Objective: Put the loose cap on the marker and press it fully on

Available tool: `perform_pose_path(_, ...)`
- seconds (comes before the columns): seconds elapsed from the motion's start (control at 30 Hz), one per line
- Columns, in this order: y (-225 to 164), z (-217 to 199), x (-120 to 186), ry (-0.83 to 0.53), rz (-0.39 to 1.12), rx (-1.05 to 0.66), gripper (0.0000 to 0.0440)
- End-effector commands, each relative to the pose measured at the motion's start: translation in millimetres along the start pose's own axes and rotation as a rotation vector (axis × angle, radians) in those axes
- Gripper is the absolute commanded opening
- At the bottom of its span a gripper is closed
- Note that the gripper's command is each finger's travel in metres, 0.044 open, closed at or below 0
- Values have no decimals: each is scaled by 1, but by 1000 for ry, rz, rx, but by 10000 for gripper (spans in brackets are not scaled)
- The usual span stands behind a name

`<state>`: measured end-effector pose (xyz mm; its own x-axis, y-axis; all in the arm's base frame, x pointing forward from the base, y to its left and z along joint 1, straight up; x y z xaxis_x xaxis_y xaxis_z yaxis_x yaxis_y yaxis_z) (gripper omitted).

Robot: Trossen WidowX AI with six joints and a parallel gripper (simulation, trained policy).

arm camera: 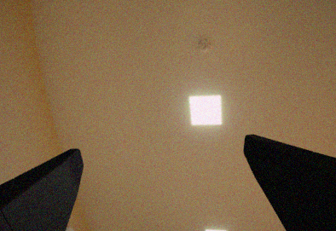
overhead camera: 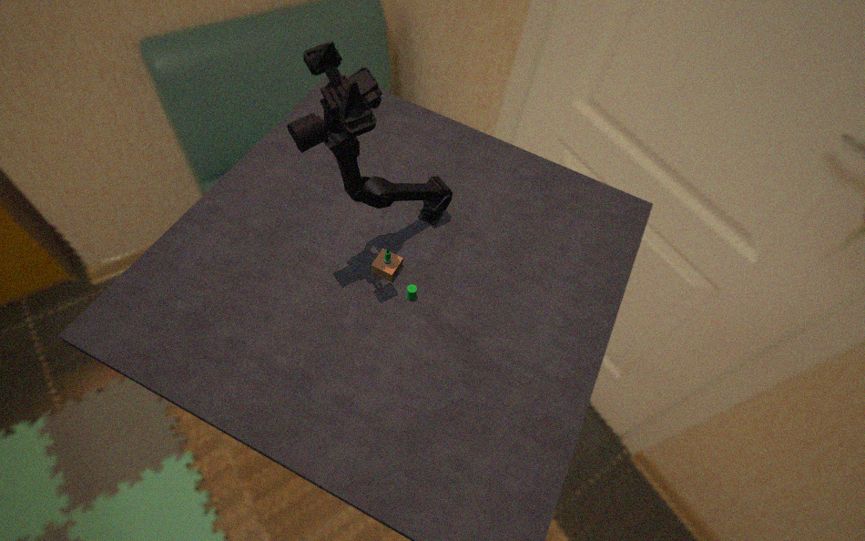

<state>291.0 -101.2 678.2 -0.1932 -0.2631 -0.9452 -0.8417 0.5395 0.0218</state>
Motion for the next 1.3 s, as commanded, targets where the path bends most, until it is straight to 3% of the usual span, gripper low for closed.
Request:
perform_pose_path(0.0, 3, 0, 0, 1, -12, 2, 375)
perform_pose_path(0.17, 16, -1, 3, -1, -73, 24, 248)
perform_pose_path(0.23, 21, -2, 4, -4, -98, 32, 219)
perform_pose_path(1.27, 112, 9, 27, -5, -506, 99, 289)
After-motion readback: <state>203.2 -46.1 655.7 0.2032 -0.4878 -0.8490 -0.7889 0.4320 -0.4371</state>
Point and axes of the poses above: the point midway between the two fingers, 35 mm back from their tips, its own x axis back along the fingers, its own z axis across the jaws, y = z × x, the point moved 1 cm from there along x, back along the fingers, and after that the axes turned 2 degrees about x, right-handed, at the moved point
